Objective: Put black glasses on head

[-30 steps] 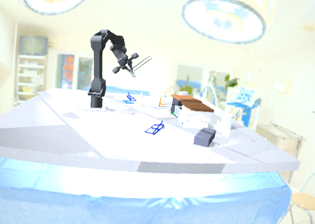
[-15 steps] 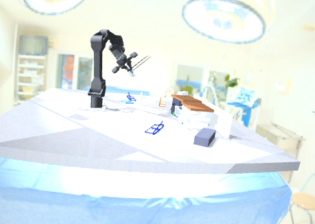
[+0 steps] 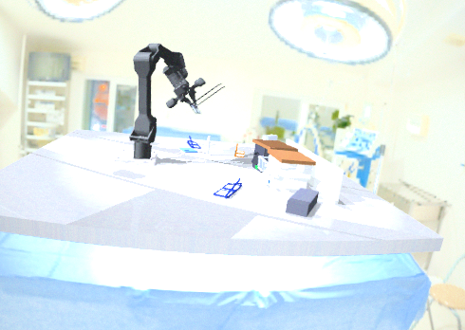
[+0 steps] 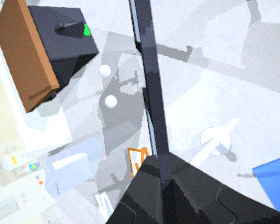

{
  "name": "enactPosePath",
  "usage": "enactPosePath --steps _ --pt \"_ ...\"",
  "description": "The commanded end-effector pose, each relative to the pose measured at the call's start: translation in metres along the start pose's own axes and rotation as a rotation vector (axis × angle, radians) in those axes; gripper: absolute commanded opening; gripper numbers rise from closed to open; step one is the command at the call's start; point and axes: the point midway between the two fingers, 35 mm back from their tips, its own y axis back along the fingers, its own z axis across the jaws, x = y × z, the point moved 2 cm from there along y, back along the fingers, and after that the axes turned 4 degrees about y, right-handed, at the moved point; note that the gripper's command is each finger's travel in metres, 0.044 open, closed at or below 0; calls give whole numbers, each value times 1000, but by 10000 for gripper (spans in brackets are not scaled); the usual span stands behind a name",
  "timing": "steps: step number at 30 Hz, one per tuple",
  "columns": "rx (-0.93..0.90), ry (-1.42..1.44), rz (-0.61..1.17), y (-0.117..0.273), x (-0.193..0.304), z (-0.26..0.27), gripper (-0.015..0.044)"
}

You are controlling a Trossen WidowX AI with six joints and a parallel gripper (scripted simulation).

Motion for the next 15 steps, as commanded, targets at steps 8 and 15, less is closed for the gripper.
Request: enactPosePath --steps 8,15 --pt "156 111 -66 -32 -16 9 0" --pt "260 172 -78 -51 -29 15 0"
